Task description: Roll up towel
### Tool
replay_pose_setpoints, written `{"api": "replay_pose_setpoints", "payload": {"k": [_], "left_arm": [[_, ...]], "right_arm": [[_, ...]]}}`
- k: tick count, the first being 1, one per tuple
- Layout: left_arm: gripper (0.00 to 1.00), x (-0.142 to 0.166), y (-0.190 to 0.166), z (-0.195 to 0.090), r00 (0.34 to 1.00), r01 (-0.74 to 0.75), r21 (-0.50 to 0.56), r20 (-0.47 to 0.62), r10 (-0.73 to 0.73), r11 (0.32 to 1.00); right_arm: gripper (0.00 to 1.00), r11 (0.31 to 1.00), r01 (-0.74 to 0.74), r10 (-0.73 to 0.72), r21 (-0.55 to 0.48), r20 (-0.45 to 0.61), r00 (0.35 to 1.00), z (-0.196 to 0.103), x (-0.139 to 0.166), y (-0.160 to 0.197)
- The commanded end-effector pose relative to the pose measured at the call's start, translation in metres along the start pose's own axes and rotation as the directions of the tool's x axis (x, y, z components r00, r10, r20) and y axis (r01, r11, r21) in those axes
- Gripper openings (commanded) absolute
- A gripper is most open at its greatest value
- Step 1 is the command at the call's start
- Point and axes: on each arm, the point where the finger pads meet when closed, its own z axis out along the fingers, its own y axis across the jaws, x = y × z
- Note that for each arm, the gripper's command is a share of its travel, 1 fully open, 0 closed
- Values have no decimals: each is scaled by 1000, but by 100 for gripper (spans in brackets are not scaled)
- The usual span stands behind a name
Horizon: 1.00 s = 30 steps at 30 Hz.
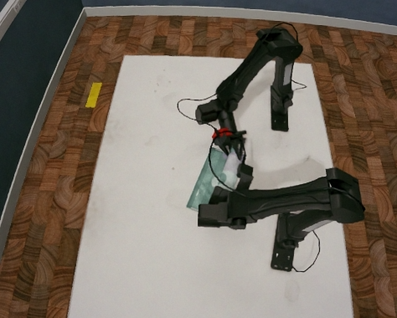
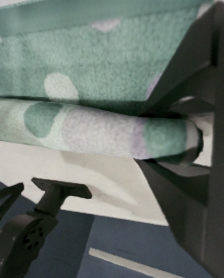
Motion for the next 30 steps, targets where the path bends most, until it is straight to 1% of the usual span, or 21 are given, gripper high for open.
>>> {"api": "replay_pose_setpoints", "payload": {"k": [1, 8, 17, 22, 30], "left_arm": [[97, -5, 16, 1, 996, -80, -137, 28, 84, 987], [98, -5, 16, 1, 996, -82, -139, 28, 87, 987], [98, -2, 28, -10, 994, -100, -125, 34, 105, 987], [98, 3, 26, -4, 994, -100, -126, 34, 105, 987], [98, 29, 14, 31, 994, -96, -129, 33, 101, 987]], "right_arm": [[34, 995, -25, 25, -101, 2, 1000, -4, -7, 12], [34, 993, -36, 37, -114, 1, 999, -4, -7, 11], [34, 993, -36, 37, -114, 1, 999, 3, -1, 4], [34, 993, -36, 37, -114, 1, 999, 3, -1, 4], [34, 993, -36, 37, -114, 1, 999, 3, -1, 4]]}}
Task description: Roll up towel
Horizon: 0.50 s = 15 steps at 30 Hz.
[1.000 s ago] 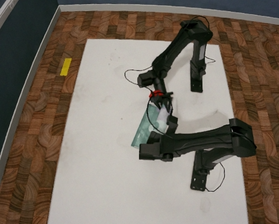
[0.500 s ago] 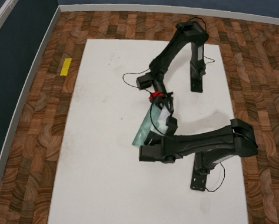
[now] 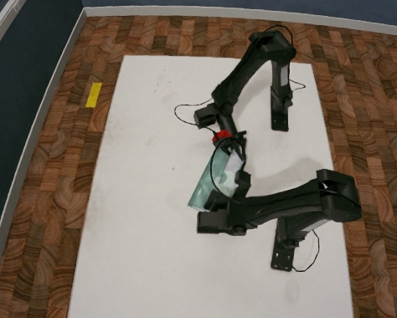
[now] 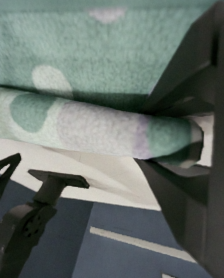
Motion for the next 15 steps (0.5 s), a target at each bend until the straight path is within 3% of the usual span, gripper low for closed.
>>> {"api": "replay_pose_setpoints", "payload": {"k": [1, 10, 15], "left_arm": [[98, 11, -3, 16, 1000, -8, -27, 21, 9, 1000], [98, 20, -4, 28, 1000, -7, -28, 20, 7, 1000], [77, 20, -4, 28, 1000, -7, -28, 20, 7, 1000]], "right_arm": [[34, 1000, 20, -19, -16, 30, 999, -4, -11, 1], [34, 1000, 20, -19, -16, 30, 999, -4, -11, 1], [34, 1000, 20, -19, -16, 30, 999, -4, -11, 1]]}}
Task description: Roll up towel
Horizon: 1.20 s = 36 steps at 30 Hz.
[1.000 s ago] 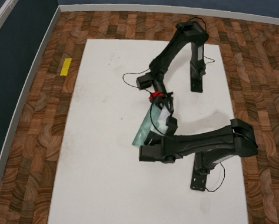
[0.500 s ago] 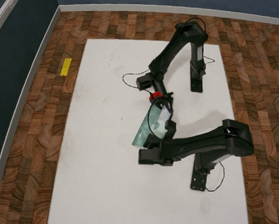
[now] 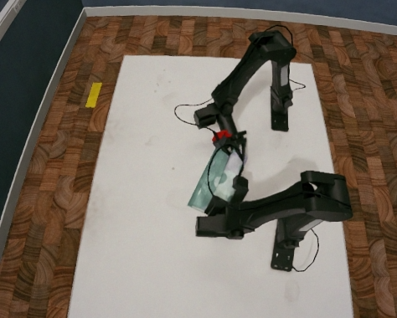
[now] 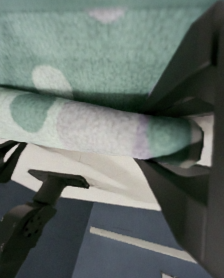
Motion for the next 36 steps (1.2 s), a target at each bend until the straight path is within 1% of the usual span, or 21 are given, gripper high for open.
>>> {"api": "replay_pose_setpoints", "payload": {"k": [1, 8, 11, 18, 28, 36], "left_arm": [[72, -3, 2, 2, 1000, 6, -13, 26, -6, 1000], [43, -3, 2, 2, 1000, 6, -13, 26, -6, 1000], [41, -3, 2, 2, 1000, 6, -13, 26, -6, 1000], [34, -3, 2, 2, 1000, 6, -13, 26, -6, 1000], [31, -3, 2, 2, 1000, 6, -13, 26, -6, 1000], [31, -3, 2, 2, 1000, 6, -13, 26, -6, 1000]], "right_arm": [[34, 1000, 19, -19, -16, 30, 999, -4, -11, 1], [34, 1000, 19, -19, -16, 30, 999, -4, -11, 1], [34, 1000, 19, -19, -16, 30, 999, -4, -11, 1], [34, 1000, 19, -19, -16, 30, 999, -4, -11, 1], [34, 1000, 19, -19, -16, 30, 999, -4, -11, 1], [61, 1000, 19, -19, -16, 30, 999, -7, -14, 5]]}}
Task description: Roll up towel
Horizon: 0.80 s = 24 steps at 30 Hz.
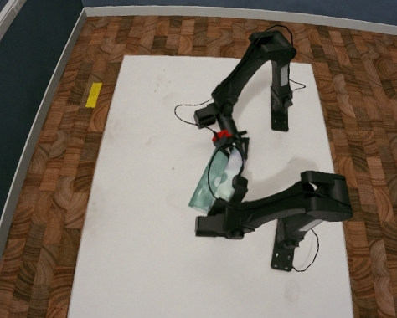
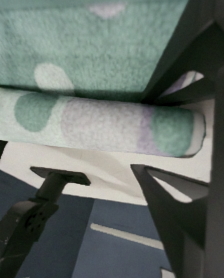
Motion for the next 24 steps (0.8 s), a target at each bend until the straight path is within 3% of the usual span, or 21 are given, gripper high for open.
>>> {"api": "replay_pose_setpoints", "payload": {"k": [1, 7, 13, 24], "left_arm": [[31, -2, -2, 2, 1000, 18, 6, 16, -18, 1000], [31, -2, -2, 2, 1000, 18, 6, 16, -18, 1000], [31, -2, -2, 2, 999, 29, 20, 15, -29, 999], [31, -3, -2, 1, 989, 149, 172, -7, -150, 974]], "right_arm": [[65, 1000, 25, -25, 1, 22, 999, -8, -13, 3], [85, 1000, 25, -25, 1, 22, 999, -10, -15, 6], [85, 1000, 25, -25, 1, 22, 999, -19, -15, 6], [85, 1000, 25, -25, 1, 22, 999, -75, -14, 6]]}}
